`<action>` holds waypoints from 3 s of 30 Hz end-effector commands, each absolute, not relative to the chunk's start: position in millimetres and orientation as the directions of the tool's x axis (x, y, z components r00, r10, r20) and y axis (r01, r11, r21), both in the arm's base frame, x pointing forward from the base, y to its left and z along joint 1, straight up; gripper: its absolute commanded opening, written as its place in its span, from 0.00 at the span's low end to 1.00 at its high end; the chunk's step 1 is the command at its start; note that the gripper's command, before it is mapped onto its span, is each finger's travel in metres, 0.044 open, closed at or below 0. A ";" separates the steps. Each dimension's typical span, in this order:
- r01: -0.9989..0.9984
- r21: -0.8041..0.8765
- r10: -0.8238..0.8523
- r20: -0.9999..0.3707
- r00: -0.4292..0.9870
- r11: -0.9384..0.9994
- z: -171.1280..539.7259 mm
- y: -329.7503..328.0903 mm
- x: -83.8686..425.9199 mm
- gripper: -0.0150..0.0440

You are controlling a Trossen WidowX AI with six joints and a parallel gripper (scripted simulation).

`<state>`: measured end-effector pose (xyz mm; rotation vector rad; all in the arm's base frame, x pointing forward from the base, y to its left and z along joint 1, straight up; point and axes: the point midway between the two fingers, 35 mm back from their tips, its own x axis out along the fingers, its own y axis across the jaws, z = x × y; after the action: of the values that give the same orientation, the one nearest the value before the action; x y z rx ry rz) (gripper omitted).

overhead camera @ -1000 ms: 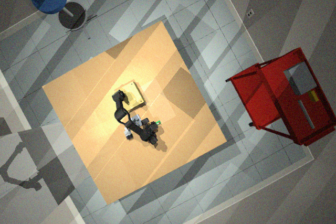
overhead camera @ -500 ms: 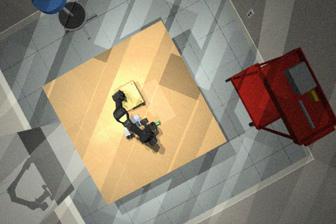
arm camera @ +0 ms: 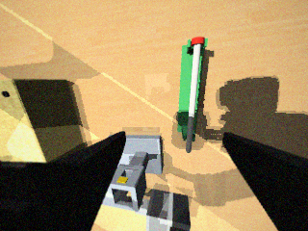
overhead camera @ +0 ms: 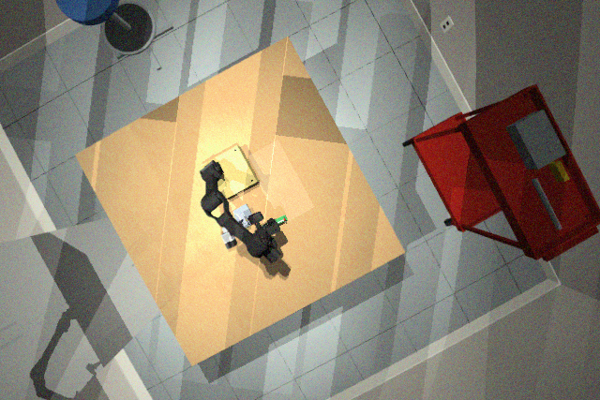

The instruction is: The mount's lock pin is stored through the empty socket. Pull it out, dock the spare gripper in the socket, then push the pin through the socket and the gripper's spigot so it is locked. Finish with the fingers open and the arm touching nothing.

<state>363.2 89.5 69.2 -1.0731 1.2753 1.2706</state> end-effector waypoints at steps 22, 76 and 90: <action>-0.670 0.050 0.038 -0.999 -0.033 0.740 114.2 -14.7 372.9 1.00; 0.096 -0.015 -0.017 -1.000 0.025 0.995 1.1 -127.1 359.7 1.00; 0.096 -0.015 -0.017 -1.000 0.025 0.995 -21.6 -127.2 359.6 1.00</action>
<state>361.9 -127.0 -14.5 0.0621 1.5343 -0.0836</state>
